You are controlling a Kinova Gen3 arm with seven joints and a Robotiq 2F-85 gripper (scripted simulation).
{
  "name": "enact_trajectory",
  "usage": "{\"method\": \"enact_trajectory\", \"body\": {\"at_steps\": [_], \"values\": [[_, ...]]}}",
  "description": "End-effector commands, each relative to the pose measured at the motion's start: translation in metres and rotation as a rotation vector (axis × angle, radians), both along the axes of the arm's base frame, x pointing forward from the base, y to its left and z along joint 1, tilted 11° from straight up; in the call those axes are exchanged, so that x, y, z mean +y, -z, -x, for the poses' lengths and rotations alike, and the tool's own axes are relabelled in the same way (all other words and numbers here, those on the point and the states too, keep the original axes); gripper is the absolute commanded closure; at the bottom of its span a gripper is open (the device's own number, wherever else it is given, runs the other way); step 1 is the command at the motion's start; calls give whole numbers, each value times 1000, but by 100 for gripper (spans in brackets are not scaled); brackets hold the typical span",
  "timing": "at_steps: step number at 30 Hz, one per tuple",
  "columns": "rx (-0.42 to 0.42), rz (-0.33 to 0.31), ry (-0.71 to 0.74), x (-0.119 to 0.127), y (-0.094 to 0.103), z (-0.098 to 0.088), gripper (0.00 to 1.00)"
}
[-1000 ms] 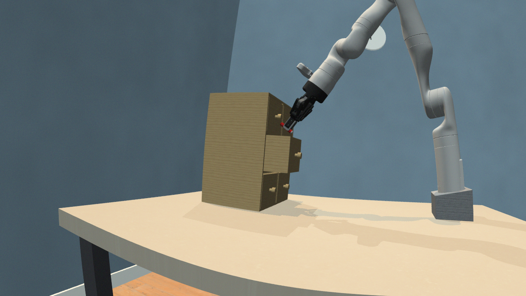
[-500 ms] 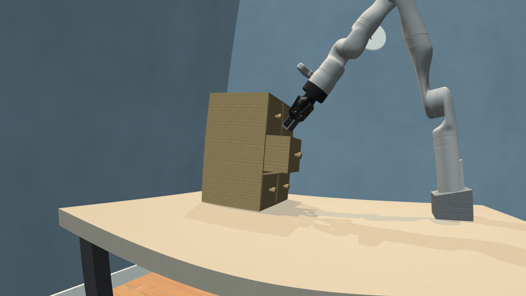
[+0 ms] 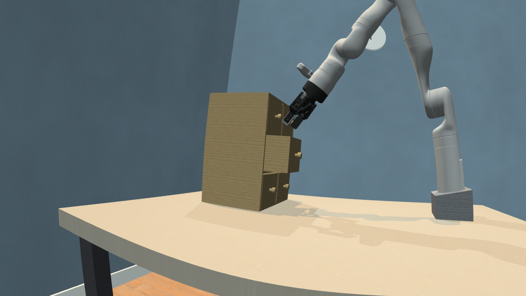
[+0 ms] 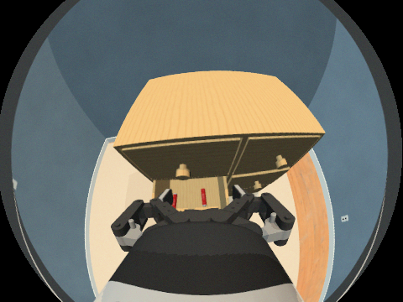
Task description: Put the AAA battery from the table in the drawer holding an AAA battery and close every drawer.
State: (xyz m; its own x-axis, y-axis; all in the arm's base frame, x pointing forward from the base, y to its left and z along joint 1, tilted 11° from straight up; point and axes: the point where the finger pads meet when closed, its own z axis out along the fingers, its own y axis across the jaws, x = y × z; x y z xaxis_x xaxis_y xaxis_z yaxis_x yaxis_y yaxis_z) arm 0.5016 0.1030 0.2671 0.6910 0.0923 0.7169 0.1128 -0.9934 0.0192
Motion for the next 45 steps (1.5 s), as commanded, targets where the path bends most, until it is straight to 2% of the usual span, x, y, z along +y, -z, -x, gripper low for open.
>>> {"method": "enact_trajectory", "body": {"at_steps": [1, 21, 45], "values": [[-1, 7, -9, 0, 0, 1, 0], [-1, 7, -9, -1, 1, 9, 0], [-14, 7, -8, -5, 1, 35, 0]]}}
